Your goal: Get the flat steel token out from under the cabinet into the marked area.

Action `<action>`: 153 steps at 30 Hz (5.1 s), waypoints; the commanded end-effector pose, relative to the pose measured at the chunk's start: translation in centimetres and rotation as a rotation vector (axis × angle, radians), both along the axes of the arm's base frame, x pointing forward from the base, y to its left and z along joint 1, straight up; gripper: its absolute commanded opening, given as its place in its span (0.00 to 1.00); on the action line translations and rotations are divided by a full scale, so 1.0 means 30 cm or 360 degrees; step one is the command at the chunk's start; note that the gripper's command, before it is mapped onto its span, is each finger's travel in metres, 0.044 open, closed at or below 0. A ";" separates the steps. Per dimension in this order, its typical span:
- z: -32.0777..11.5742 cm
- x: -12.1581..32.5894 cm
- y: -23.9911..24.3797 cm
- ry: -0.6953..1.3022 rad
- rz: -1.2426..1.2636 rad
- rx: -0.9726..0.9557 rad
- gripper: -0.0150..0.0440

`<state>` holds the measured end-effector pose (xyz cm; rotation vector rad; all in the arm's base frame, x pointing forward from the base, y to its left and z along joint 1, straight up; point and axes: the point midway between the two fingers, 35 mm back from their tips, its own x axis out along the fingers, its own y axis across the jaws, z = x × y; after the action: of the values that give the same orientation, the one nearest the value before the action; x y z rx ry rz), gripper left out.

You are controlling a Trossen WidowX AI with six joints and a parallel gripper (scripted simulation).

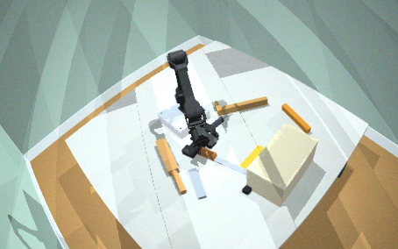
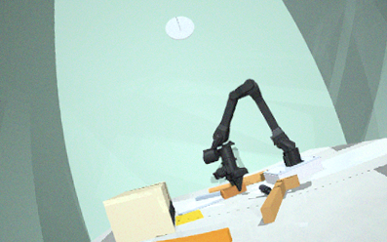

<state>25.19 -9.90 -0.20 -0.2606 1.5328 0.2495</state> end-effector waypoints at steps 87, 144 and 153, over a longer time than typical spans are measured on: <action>0.002 0.000 -0.003 -0.0007 -0.1135 0.0027 0.25; 0.002 0.036 0.194 -0.0006 -0.1191 0.0037 0.25; 0.003 0.041 0.224 -0.0006 -0.1192 0.0038 0.25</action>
<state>26.35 -3.44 -0.15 0.3390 1.5210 -0.3249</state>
